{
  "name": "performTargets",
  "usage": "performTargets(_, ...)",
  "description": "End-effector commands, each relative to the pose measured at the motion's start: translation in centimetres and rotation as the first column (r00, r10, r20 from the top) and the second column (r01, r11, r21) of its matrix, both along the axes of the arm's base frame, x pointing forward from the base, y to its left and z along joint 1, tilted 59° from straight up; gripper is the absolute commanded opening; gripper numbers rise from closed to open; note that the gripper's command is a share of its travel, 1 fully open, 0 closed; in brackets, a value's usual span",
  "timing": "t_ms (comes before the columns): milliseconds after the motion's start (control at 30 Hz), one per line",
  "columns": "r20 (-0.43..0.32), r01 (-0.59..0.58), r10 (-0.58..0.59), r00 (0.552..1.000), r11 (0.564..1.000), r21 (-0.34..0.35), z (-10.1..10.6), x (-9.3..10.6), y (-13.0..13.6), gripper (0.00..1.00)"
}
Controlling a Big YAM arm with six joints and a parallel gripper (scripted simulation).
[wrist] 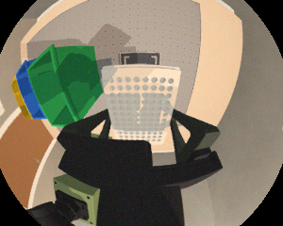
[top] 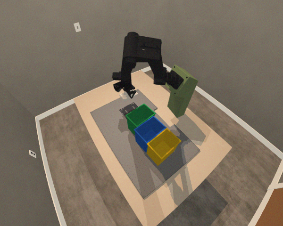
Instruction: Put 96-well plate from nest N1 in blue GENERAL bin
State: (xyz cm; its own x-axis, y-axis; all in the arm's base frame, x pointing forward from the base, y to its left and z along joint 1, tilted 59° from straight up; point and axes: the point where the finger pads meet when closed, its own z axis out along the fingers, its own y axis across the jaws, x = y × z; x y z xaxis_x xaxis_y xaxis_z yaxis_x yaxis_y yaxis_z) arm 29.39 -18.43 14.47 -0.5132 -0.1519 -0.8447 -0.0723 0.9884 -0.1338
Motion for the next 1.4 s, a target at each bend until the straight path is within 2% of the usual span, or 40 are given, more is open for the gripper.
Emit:
performTargets(0,0.013,0.000,0.001,1.000,0.999,-0.034,1.3,-0.4,-0.6,0.00)
performTargets(467,0.015,0.000,0.001,1.000,0.999,-0.040,2.8,-2.3,-0.6,0.00)
performTargets(567,0.015,0.000,0.001,1.000,0.999,-0.040,2.8,-2.3,-0.6,0.00)
performTargets(600,0.005,-0.006,0.006,1.000,1.000,-0.020,2.0,-2.2,-0.2,0.00)
performTargets(1133,0.005,-0.006,0.006,1.000,1.000,-0.020,2.0,-2.2,-0.2,0.00)
performTargets(1200,-0.005,-0.051,0.051,0.999,0.996,-0.068,1.5,-2.3,1.3,0.00)
performTargets(1367,-0.004,-0.039,0.039,0.999,0.998,-0.049,1.4,-2.3,2.9,0.00)
